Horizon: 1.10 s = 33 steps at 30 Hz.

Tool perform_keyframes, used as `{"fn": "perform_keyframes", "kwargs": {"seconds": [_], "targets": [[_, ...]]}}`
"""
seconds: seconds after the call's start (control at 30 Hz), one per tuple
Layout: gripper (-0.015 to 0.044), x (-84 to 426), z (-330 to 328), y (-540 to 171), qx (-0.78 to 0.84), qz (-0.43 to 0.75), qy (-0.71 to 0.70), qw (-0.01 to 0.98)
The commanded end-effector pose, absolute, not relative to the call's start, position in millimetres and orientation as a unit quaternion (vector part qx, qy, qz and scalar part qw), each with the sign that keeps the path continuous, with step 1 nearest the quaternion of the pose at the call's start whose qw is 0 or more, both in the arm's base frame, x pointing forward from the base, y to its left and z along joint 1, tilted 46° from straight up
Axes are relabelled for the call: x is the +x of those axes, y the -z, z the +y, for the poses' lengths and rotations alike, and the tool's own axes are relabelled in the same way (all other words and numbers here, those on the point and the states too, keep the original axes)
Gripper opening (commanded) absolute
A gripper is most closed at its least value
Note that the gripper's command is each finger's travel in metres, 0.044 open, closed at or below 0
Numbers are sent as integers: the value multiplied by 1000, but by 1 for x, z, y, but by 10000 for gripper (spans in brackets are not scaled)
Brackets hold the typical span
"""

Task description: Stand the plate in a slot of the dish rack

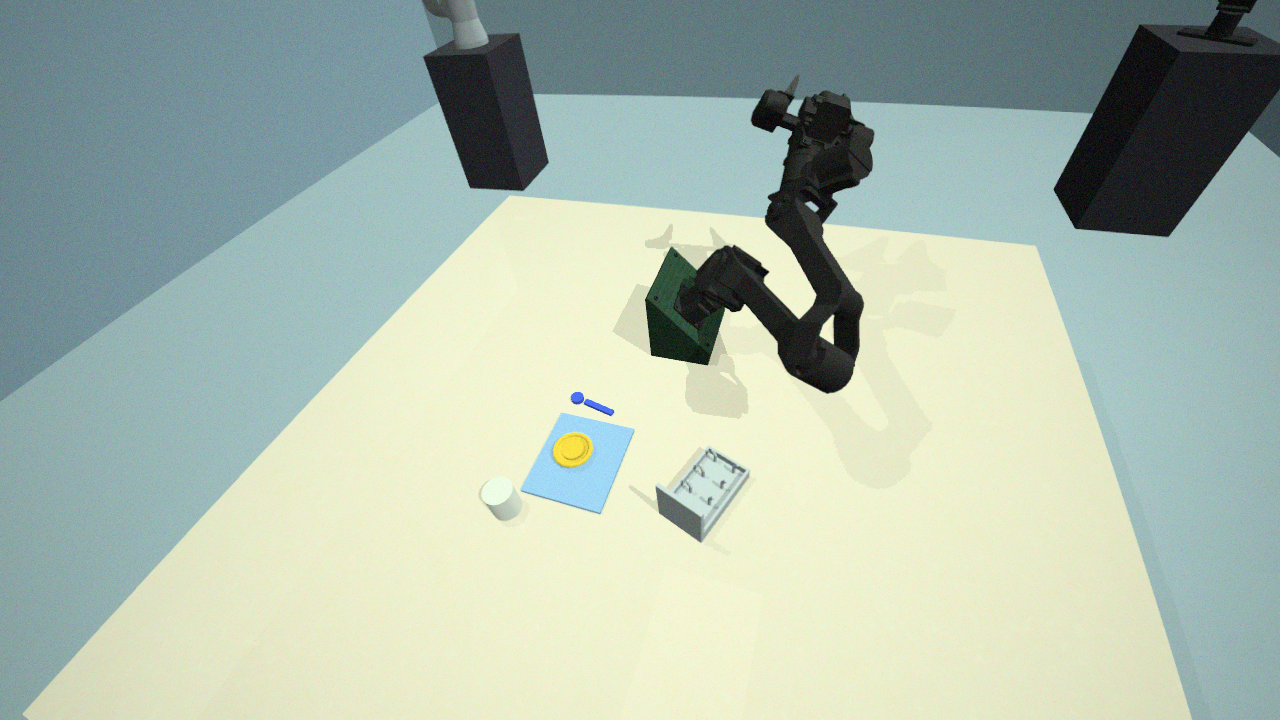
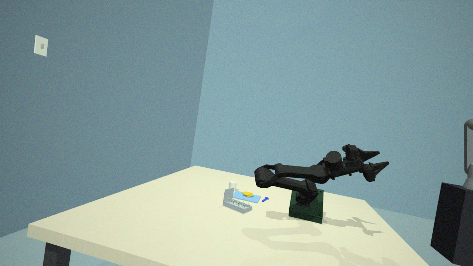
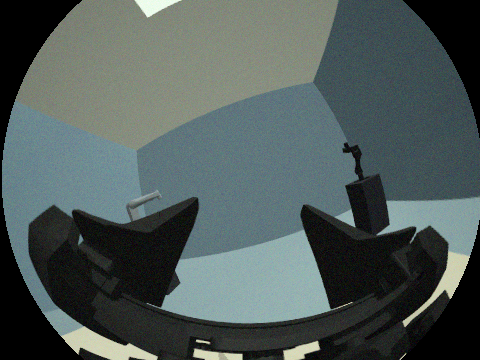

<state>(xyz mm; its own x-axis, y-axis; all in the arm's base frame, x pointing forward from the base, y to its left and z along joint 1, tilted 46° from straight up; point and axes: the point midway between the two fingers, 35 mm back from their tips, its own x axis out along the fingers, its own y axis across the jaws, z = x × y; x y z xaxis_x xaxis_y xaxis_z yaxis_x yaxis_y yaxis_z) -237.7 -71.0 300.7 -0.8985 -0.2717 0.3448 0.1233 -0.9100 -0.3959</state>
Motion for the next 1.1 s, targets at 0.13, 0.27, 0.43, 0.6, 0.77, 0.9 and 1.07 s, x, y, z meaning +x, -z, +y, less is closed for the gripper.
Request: {"fn": "perform_keyframes", "kwargs": {"seconds": [0.13, 0.27, 0.43, 0.6, 0.77, 0.9, 1.07], "targets": [[400, -244, -94, -294, -170, 195, 954, 152], [400, -249, -122, -285, -137, 207, 946, 209], [400, -249, -157, -272, -96, 224, 929, 279], [400, -243, -192, -257, -57, 244, 903, 348], [400, -231, -227, -242, -21, 265, 870, 415], [400, -217, -253, -229, 6, 283, 838, 467], [400, -194, -282, -211, 37, 306, 791, 528]]}}
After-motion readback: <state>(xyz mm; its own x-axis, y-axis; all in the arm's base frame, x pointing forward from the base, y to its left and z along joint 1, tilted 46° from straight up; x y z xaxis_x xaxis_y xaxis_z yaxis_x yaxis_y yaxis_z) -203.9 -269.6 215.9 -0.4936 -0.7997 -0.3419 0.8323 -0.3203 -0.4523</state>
